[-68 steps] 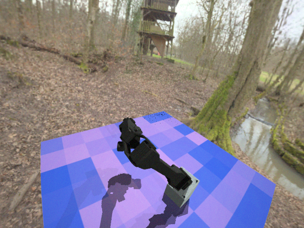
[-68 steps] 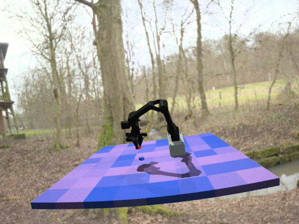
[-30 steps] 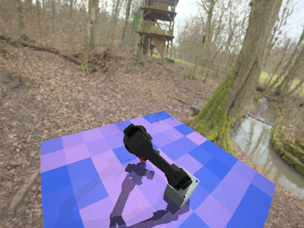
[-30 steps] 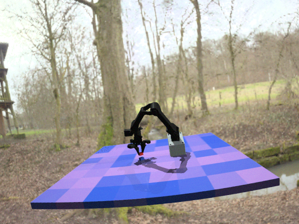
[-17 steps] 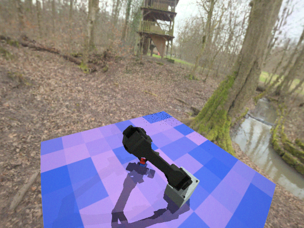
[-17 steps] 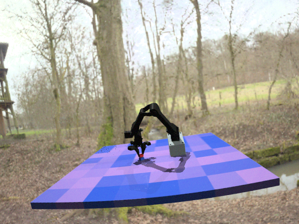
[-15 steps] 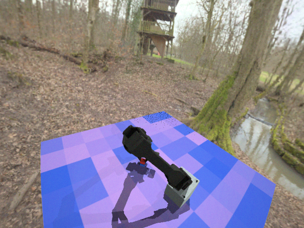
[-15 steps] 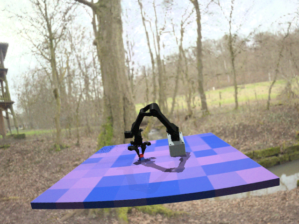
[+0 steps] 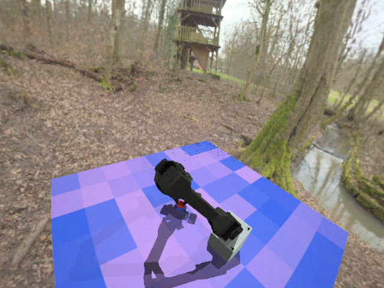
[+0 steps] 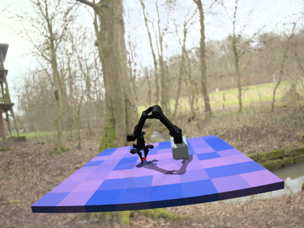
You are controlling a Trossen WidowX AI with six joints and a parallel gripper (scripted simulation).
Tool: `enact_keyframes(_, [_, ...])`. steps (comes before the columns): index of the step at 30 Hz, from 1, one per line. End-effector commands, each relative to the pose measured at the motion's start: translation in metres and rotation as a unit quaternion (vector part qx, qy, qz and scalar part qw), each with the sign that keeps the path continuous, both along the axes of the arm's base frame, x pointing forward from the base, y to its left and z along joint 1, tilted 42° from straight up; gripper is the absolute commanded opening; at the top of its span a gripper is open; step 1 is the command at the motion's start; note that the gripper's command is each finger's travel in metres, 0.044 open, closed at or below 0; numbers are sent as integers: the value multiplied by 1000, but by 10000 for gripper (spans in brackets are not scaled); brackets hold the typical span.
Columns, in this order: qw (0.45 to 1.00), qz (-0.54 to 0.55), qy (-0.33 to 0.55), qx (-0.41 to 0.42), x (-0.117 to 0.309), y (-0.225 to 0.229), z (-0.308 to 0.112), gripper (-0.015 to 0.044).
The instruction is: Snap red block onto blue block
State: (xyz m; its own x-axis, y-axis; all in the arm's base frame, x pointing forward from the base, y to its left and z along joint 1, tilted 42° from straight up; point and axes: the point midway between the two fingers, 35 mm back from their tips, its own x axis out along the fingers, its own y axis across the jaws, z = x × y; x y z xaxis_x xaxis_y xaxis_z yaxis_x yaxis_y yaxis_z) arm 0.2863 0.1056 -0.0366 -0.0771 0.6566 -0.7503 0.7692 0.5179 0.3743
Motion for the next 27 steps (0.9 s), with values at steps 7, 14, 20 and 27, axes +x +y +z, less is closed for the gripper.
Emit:
enact_keyframes(7, [1000,-2,2,2,-1,4,-4,0])
enact_keyframes(14, [1000,-1,0,0,0,1,-1,0])
enact_keyframes(20, [1000,-1,0,0,0,1,-1,157])
enact_keyframes(27, [1000,-1,0,0,0,1,-1,220])
